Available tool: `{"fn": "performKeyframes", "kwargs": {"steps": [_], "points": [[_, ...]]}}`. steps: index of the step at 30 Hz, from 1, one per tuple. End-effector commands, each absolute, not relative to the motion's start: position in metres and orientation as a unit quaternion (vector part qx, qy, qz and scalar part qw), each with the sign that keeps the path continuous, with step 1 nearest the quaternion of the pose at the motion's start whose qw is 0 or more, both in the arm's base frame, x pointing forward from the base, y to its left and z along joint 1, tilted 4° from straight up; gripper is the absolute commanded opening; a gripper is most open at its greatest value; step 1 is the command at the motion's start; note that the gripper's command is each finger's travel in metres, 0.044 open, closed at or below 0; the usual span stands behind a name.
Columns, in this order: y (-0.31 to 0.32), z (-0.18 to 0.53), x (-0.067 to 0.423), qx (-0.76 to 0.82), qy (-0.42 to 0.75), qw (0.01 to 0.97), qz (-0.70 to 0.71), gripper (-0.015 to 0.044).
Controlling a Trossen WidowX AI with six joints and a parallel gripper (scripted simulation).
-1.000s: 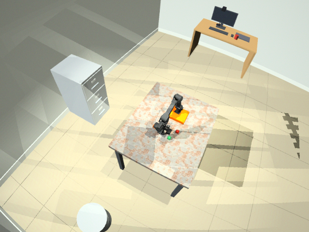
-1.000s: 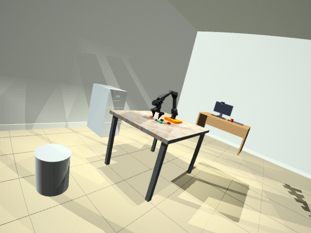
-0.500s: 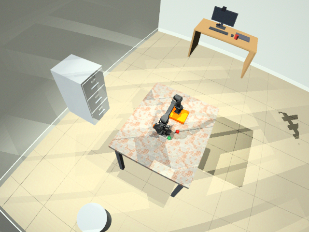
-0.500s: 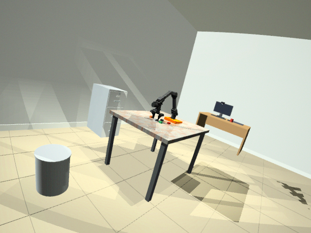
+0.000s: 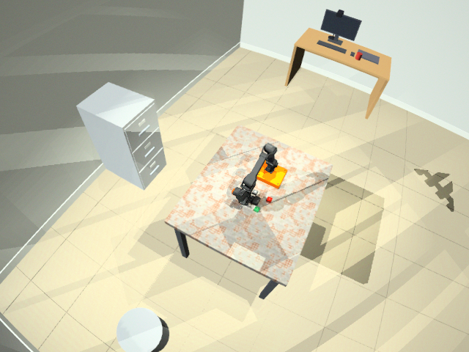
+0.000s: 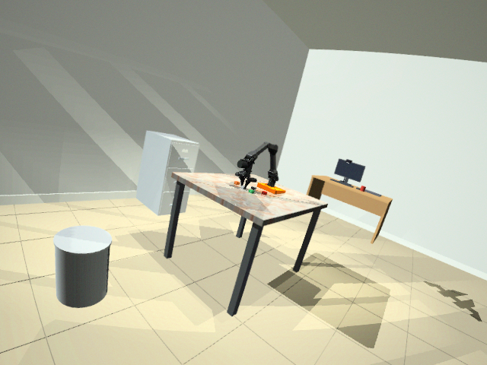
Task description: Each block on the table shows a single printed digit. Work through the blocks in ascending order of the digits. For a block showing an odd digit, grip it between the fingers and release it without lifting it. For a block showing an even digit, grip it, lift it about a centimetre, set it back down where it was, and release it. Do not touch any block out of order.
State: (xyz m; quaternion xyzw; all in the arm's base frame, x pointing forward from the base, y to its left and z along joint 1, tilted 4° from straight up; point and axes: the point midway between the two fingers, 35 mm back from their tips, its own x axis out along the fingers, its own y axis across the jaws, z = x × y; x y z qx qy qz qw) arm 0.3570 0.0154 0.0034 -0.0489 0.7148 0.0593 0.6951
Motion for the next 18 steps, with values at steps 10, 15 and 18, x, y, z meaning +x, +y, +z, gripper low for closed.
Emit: {"fn": "performKeyframes", "kwargs": {"steps": [10, 15, 18], "points": [[0.015, 0.009, 0.357, -0.051, 0.715, 0.695, 0.059, 0.0120], [0.015, 0.018, 0.357, -0.051, 0.715, 0.695, 0.059, 0.0120], [0.015, 0.018, 0.357, -0.051, 0.715, 0.695, 0.059, 0.0120]]}}
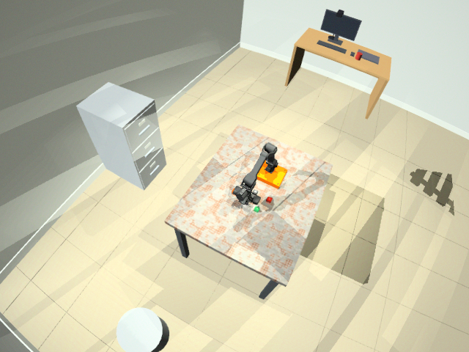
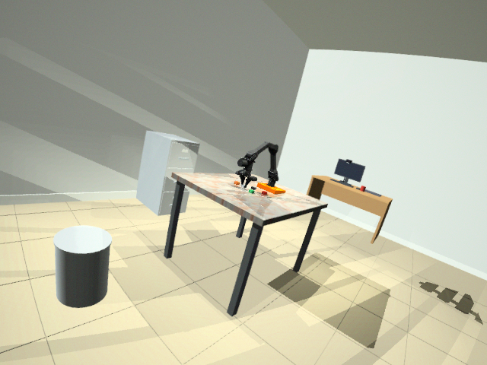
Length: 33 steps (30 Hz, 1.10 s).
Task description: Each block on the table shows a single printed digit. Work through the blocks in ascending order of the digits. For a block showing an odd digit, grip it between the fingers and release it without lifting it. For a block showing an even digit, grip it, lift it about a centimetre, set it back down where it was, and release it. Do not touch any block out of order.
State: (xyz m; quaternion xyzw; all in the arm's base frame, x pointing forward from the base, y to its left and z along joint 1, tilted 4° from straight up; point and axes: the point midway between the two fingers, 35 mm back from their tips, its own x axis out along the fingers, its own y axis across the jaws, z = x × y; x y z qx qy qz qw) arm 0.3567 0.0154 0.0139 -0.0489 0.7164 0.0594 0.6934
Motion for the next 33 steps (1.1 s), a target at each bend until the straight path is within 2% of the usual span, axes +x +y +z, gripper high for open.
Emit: {"fn": "performKeyframes", "kwargs": {"steps": [1, 30, 33], "points": [[0.015, 0.018, 0.357, -0.051, 0.715, 0.695, 0.059, 0.0120], [0.015, 0.003, 0.357, -0.051, 0.715, 0.695, 0.059, 0.0120], [0.015, 0.003, 0.357, -0.051, 0.715, 0.695, 0.059, 0.0199]]}}
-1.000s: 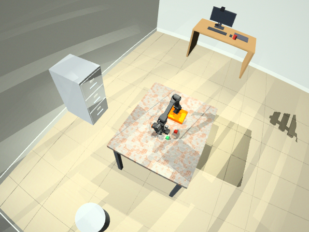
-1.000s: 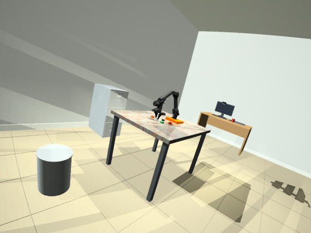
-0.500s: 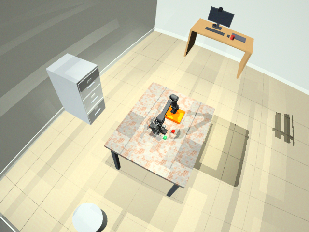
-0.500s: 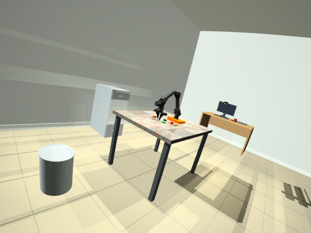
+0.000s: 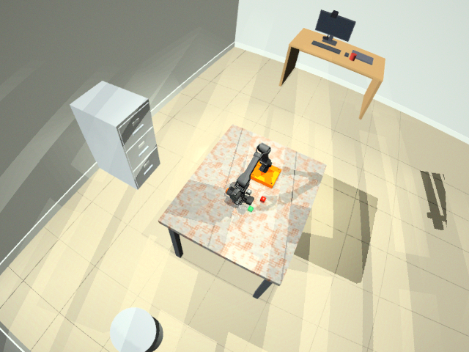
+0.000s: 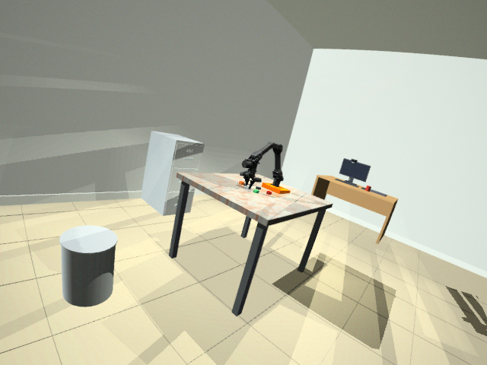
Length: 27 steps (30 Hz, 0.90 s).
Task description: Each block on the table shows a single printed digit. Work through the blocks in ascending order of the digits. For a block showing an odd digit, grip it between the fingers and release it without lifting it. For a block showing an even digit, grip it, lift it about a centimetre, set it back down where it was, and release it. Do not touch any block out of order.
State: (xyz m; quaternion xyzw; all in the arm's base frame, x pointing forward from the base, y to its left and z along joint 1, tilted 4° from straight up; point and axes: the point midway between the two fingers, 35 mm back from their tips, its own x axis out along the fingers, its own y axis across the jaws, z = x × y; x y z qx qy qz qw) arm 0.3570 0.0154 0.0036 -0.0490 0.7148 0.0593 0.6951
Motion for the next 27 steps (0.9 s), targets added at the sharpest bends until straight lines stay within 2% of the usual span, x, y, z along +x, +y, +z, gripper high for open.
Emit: {"fn": "performKeyframes", "kwargs": {"steps": [1, 8, 21, 27], "points": [[0.015, 0.003, 0.357, -0.051, 0.715, 0.695, 0.059, 0.0225], [0.015, 0.003, 0.357, -0.051, 0.715, 0.695, 0.059, 0.0400], [0.016, 0.040, 0.358, -0.052, 0.715, 0.695, 0.059, 0.0400], [0.084, 0.062, 0.340, -0.066, 0.705, 0.700, 0.093, 0.0400]]}}
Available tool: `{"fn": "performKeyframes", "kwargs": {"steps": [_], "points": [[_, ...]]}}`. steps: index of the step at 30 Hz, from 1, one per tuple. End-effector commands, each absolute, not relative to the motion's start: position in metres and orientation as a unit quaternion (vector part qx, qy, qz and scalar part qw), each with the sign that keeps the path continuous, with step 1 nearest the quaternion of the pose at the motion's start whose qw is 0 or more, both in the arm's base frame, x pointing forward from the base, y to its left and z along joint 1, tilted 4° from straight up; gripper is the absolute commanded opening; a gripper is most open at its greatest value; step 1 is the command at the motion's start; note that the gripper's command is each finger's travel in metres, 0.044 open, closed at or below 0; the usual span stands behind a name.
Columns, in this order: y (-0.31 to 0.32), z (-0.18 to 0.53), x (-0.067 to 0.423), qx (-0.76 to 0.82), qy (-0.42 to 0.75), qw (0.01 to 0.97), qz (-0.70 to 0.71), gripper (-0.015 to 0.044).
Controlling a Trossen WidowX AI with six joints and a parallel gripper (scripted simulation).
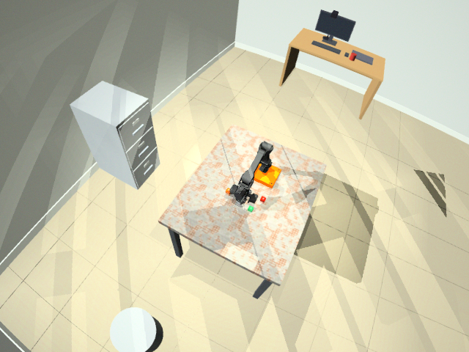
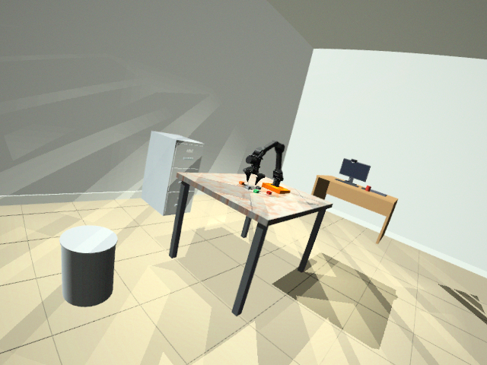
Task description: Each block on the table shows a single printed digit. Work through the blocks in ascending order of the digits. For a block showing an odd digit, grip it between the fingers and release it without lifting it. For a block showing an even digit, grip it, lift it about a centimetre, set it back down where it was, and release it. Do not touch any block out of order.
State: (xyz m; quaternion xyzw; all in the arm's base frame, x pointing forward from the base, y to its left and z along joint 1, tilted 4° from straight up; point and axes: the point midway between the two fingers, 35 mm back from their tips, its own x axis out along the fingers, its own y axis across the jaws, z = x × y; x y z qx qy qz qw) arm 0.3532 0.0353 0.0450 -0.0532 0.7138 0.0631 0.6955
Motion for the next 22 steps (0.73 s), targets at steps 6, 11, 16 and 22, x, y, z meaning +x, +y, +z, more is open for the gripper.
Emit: {"fn": "performKeyframes", "kwargs": {"steps": [6, 11, 16, 22], "points": [[0.156, 0.089, 0.301, -0.058, 0.710, 0.697, 0.088, 0.0400], [0.205, 0.112, 0.258, -0.049, 0.715, 0.693, 0.077, 0.0400], [0.233, 0.127, 0.220, -0.043, 0.719, 0.691, 0.068, 0.0400], [0.235, 0.129, 0.216, -0.043, 0.719, 0.690, 0.068, 0.0400]]}}
